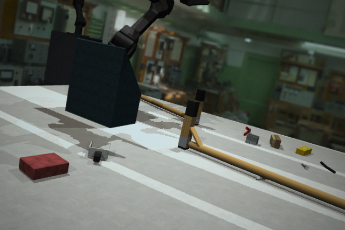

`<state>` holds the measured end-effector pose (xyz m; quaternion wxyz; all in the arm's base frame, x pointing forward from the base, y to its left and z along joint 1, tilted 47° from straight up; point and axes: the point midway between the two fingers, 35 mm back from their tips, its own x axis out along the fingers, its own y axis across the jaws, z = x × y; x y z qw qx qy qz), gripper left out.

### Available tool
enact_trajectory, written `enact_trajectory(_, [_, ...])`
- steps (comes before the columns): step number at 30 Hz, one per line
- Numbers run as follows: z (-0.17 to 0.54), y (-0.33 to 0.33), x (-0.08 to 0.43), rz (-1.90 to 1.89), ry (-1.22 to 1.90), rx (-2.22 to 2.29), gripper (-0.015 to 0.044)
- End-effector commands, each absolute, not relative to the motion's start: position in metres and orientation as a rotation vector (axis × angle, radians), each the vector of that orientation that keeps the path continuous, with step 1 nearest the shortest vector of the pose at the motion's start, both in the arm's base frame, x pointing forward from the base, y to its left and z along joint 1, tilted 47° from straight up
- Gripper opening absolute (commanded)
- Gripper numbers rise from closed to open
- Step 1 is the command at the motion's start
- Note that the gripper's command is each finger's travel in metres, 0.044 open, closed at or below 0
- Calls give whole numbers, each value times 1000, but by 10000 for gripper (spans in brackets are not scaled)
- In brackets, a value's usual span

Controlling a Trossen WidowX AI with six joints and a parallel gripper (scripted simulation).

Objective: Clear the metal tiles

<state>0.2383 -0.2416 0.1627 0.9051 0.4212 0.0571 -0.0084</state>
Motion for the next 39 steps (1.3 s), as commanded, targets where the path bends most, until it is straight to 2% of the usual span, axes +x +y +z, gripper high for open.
enact_trajectory(1, [165, -232, 227, -21, 95, 851, 440])
enact_trajectory(9, [166, -219, 210, -35, 61, 816, 440])
enact_trajectory(39, [165, -220, 210, -35, 61, 815, 440])
